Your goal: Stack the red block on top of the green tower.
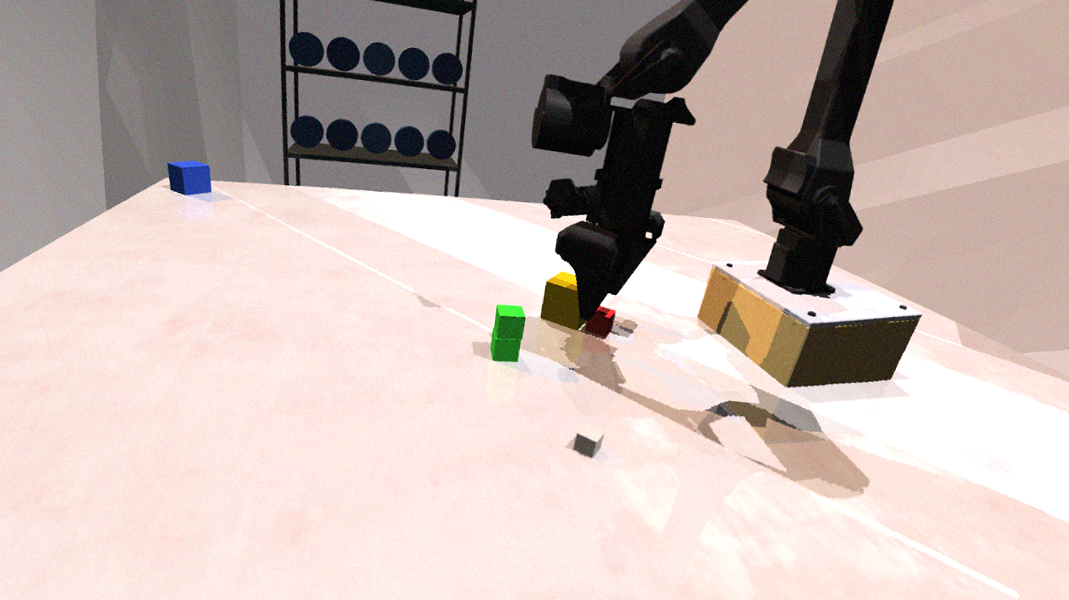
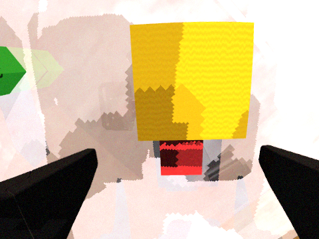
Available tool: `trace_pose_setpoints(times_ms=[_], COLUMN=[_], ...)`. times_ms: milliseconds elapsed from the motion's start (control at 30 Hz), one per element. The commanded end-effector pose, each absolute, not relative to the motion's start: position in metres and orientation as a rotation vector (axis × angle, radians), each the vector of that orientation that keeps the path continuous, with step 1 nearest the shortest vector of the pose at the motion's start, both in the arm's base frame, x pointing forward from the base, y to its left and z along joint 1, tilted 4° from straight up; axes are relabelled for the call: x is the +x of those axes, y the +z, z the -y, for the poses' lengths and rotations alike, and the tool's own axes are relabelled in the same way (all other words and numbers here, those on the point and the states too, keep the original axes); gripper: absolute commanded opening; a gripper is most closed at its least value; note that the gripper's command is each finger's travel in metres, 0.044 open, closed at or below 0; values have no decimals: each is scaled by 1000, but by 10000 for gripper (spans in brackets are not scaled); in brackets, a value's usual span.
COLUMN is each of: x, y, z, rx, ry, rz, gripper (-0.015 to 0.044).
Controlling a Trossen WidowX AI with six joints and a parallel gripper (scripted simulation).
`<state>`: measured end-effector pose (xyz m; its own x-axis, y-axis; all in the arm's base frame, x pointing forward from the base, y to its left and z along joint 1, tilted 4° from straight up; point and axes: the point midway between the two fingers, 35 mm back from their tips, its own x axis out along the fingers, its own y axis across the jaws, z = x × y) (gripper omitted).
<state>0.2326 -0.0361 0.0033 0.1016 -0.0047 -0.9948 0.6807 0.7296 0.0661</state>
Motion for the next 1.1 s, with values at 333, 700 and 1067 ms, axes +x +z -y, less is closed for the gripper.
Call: trace_pose_setpoints(times_ms=[333, 700, 1067], x=[230, 230, 230], y=[-19, -19, -18], z=[35, 35, 35], rx=[604, 604, 604], ry=[-553, -553, -553], rz=[-1412, -1412, -1412], gripper=[440, 440, 256])
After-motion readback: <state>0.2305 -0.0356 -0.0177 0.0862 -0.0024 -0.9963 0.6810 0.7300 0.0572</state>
